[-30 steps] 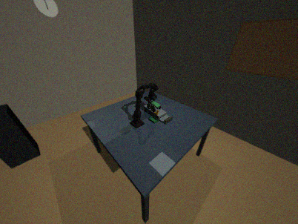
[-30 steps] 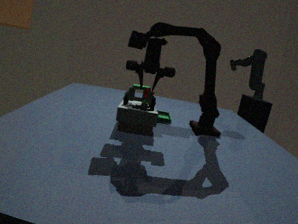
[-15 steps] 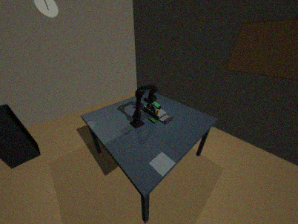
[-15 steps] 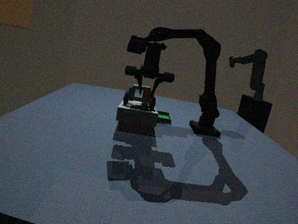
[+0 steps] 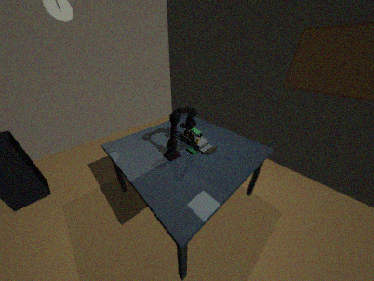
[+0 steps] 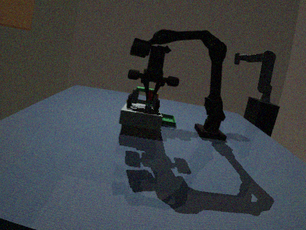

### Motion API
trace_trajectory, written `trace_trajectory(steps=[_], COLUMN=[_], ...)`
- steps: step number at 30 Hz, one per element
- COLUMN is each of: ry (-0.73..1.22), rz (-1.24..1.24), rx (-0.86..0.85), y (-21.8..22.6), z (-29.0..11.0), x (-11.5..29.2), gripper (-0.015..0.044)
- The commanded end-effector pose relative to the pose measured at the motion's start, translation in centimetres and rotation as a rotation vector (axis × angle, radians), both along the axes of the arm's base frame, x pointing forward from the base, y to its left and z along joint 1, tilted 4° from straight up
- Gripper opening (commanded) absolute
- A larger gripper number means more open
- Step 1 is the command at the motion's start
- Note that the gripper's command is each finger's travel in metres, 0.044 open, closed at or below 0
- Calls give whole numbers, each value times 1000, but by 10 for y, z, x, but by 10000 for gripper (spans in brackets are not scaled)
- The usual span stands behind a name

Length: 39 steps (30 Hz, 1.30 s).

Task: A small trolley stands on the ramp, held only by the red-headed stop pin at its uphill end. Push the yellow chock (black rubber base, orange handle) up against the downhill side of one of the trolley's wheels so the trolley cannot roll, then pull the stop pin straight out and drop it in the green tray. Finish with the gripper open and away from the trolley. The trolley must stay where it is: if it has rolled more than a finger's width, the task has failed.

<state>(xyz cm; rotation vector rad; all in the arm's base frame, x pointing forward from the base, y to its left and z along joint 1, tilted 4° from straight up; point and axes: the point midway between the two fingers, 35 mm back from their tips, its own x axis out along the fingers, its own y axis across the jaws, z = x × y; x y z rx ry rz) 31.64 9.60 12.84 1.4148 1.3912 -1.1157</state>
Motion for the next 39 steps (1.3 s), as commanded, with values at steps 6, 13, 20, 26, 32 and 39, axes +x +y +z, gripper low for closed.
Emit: trace_trajectory(steps=[6,13,20,26,32,39], ry=[0,0,0,0,0,0], rz=[0,-2,-3,-3,-3,-3], rx=[0,3,4,4,3,3], y=[0,-1,-2,-3,-4,-4], z=[1,6,11,16,20,24], x=[0,0,-1,-1,-1,-1], gripper=[0,0,0,0,0,0])
